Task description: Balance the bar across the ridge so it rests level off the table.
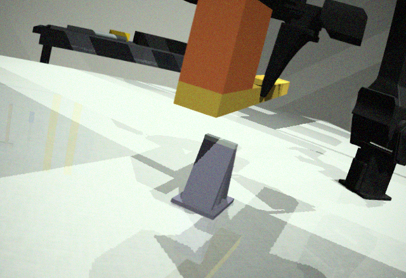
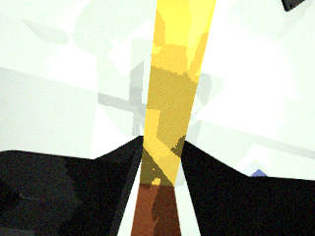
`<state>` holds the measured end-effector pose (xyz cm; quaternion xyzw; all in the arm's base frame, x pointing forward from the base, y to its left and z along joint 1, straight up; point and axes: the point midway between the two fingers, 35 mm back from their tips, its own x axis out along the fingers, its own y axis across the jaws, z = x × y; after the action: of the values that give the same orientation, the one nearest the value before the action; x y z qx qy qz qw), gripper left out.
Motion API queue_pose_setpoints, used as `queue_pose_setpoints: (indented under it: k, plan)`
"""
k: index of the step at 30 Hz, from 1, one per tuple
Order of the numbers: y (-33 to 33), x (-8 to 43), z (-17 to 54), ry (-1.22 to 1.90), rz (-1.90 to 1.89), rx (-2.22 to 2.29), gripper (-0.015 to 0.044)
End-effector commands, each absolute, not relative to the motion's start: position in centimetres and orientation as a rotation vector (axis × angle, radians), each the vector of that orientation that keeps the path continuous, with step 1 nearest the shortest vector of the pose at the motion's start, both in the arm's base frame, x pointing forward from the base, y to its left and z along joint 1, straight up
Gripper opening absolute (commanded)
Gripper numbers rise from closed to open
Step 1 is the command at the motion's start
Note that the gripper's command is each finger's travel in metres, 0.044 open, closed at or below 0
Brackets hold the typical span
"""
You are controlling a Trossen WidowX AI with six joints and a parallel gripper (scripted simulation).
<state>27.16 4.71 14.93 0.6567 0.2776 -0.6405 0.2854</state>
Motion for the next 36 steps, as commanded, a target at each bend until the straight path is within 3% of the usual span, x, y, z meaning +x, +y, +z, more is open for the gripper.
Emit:
queue_pose_setpoints:
  k: [1, 36]
  plan:
    - [4.8, 27.2, 14.2, 0.744, -1.714, 1.764, 0.0000]
    - [4.7, 27.2, 12.1, 0.744, -1.714, 1.763, 0.0000]
